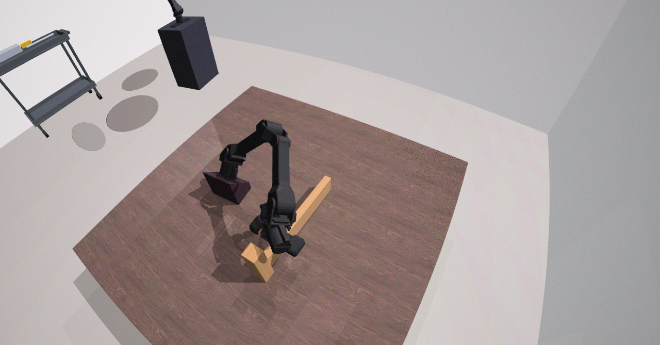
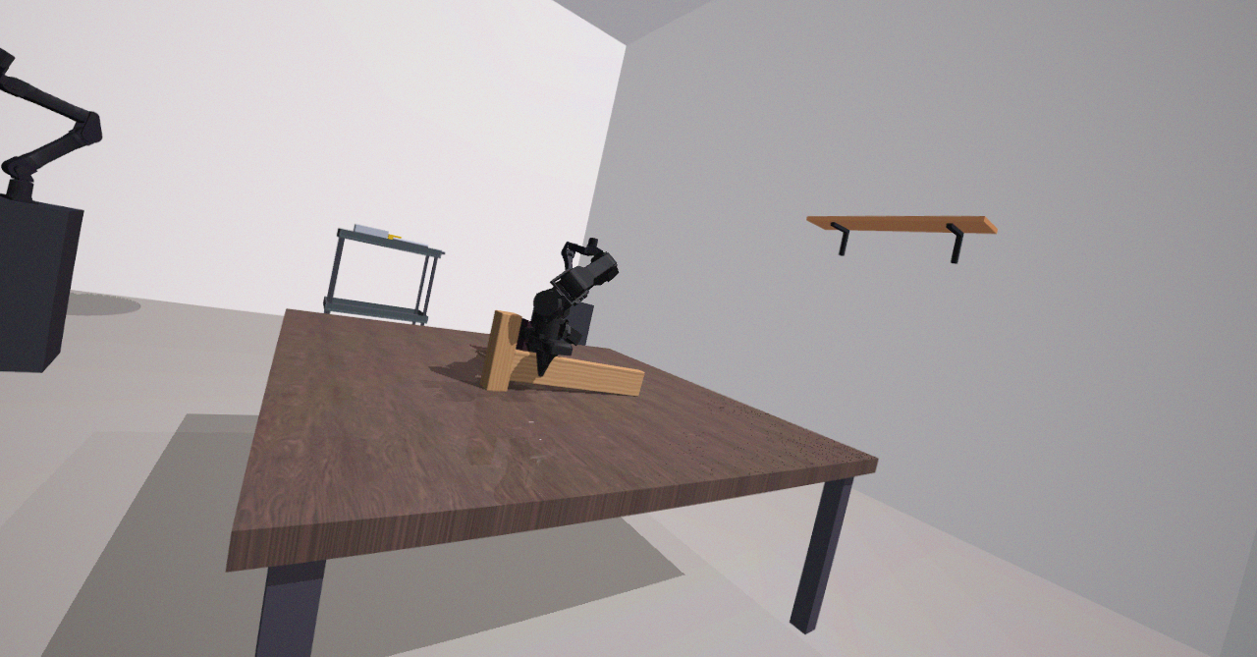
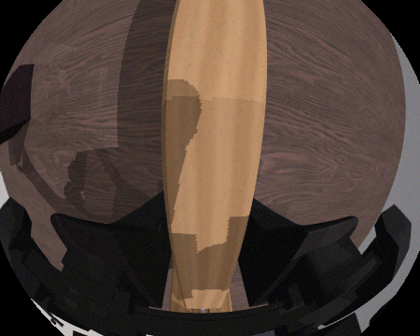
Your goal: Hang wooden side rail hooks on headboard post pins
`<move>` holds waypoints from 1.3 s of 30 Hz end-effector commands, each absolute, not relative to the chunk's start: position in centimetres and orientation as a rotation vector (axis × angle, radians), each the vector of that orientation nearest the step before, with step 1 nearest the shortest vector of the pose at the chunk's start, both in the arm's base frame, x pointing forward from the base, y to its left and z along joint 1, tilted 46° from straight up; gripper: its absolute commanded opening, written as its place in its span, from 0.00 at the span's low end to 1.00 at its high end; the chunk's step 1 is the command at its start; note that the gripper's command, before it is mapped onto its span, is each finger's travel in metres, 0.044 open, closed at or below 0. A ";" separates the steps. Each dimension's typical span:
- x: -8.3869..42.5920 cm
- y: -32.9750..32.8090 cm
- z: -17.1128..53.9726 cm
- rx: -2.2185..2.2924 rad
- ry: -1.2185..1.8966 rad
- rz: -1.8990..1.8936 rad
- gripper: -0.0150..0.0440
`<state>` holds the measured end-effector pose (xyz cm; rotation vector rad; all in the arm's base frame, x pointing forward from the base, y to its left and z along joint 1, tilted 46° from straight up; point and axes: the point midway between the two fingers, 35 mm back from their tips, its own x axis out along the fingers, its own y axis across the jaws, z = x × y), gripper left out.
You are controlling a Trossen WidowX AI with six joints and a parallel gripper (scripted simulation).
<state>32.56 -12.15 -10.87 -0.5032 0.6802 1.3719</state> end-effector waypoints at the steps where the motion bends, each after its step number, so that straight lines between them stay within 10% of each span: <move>1: 32.6 -12.4 -10.9 -0.508 0.681 1.366 0.25; 39: 32.6 -11.9 -11.4 -0.508 0.681 1.366 0.25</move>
